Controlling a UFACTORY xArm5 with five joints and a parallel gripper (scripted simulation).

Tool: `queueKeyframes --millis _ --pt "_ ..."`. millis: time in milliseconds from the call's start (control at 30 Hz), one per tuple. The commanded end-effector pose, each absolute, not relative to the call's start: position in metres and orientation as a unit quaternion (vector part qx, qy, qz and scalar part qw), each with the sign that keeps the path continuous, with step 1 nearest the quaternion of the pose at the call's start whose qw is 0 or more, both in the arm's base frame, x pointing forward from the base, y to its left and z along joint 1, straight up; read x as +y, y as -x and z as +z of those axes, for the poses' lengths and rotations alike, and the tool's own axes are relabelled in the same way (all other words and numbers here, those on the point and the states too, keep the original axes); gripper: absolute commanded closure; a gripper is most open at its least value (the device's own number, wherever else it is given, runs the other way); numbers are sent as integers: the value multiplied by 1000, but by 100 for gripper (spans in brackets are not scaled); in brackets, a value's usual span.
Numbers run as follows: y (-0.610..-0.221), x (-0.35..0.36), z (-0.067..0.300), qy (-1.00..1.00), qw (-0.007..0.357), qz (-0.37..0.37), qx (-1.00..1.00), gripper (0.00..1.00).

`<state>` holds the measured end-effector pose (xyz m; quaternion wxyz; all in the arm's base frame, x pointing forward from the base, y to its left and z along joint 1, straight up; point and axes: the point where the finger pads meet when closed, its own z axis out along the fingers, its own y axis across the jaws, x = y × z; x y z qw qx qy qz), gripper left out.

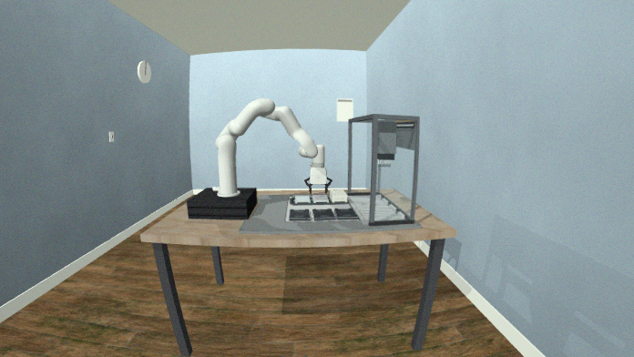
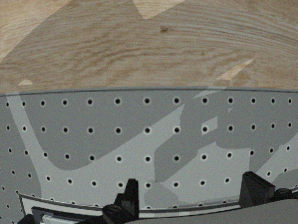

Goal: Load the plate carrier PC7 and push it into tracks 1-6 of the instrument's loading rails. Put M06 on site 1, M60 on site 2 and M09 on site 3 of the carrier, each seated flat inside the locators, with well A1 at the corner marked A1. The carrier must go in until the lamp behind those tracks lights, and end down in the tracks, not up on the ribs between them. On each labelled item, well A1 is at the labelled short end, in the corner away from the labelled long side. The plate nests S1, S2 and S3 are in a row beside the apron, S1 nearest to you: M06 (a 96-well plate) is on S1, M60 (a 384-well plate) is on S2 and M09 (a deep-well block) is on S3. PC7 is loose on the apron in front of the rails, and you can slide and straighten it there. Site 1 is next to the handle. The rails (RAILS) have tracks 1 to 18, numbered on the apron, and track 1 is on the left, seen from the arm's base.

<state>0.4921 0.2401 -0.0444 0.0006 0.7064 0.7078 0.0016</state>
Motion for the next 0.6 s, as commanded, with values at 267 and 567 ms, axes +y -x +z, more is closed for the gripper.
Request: queueKeyframes --millis 267,567 --pt "-493 241 -50 -706 -1 4 708 0" --pt "-493 241 -56 -706 -1 4 708 0"
